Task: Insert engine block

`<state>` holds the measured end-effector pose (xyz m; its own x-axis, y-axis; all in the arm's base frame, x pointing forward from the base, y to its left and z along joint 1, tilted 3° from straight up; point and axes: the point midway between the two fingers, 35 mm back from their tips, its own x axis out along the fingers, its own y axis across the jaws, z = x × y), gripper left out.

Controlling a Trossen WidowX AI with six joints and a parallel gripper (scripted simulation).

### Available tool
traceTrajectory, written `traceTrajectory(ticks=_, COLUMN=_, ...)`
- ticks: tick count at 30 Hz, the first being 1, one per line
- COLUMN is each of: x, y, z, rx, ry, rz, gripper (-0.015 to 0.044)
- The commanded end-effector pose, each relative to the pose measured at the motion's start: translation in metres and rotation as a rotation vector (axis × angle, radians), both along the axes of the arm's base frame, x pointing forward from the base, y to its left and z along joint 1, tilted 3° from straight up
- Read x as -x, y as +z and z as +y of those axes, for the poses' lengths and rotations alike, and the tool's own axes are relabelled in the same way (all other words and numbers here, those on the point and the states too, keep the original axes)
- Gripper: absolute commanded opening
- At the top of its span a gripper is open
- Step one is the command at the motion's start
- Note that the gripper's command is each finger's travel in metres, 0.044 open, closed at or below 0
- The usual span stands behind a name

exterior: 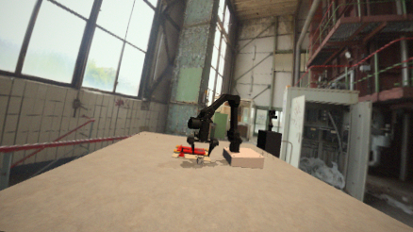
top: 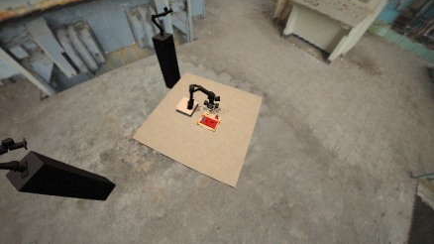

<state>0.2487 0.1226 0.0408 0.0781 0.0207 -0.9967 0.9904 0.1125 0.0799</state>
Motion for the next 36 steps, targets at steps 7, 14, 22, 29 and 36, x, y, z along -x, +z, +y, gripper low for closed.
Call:
traceTrajectory(ticks=7, x=-0.001, y=-0.016, z=-0.001, rx=0.005, ry=0.000, rz=-0.001, gripper=0.0440)
traceTrajectory(ticks=14, x=-0.001, y=-0.027, z=-0.001, rx=0.005, ry=0.000, rz=-0.001, gripper=0.0440)
traceTrajectory(ticks=22, x=-0.001, y=-0.029, z=-0.001, rx=0.005, ry=0.000, rz=-0.001, gripper=0.0309)
traceTrajectory(ticks=29, x=-0.001, y=-0.029, z=-0.001, rx=0.005, ry=0.000, rz=-0.001, gripper=0.0125)
traceTrajectory(ticks=36, x=-0.001, y=-0.029, z=-0.001, rx=0.005, ry=0.000, rz=-0.001, gripper=0.0059)
